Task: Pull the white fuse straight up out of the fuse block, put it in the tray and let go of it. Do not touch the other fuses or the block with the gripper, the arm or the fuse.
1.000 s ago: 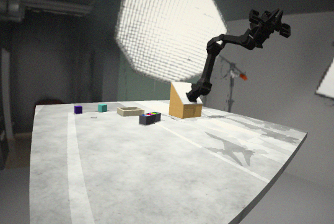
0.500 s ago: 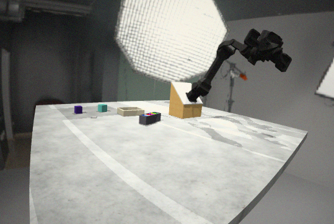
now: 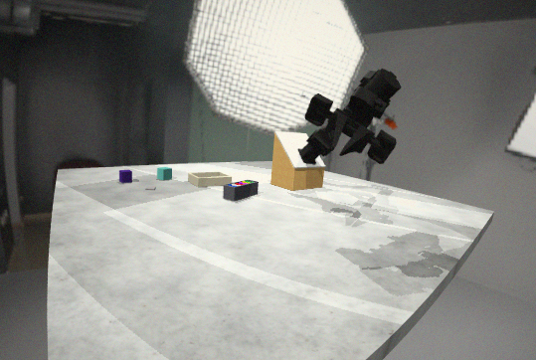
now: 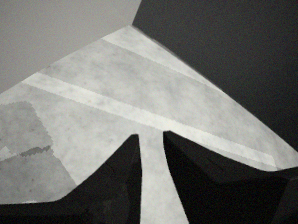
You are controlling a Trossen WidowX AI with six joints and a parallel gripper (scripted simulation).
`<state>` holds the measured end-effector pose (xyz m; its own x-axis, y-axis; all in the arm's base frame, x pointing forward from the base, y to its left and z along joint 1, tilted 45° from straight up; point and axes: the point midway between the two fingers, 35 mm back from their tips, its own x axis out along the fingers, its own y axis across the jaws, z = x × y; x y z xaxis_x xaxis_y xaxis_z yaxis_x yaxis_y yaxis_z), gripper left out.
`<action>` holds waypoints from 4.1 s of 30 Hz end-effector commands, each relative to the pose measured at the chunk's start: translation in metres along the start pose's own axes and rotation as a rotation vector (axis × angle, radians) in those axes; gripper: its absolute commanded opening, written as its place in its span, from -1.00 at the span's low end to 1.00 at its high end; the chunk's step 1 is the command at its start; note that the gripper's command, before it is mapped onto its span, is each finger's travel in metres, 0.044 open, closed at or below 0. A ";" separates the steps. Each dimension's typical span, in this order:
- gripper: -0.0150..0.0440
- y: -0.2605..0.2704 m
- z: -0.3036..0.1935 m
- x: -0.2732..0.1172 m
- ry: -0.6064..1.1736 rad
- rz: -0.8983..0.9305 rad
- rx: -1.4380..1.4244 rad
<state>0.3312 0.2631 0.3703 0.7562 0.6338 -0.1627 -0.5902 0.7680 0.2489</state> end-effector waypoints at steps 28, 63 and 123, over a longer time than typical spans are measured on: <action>-0.26 -0.239 -0.309 -0.074 1.034 -0.602 1.804; -0.26 -0.229 -0.331 -0.062 1.034 -0.601 1.805; -0.49 -0.226 -0.338 -0.057 1.033 -0.601 1.799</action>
<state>0.3254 0.0856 -0.0011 -0.0489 0.7007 -0.7117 0.9006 0.3390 0.2719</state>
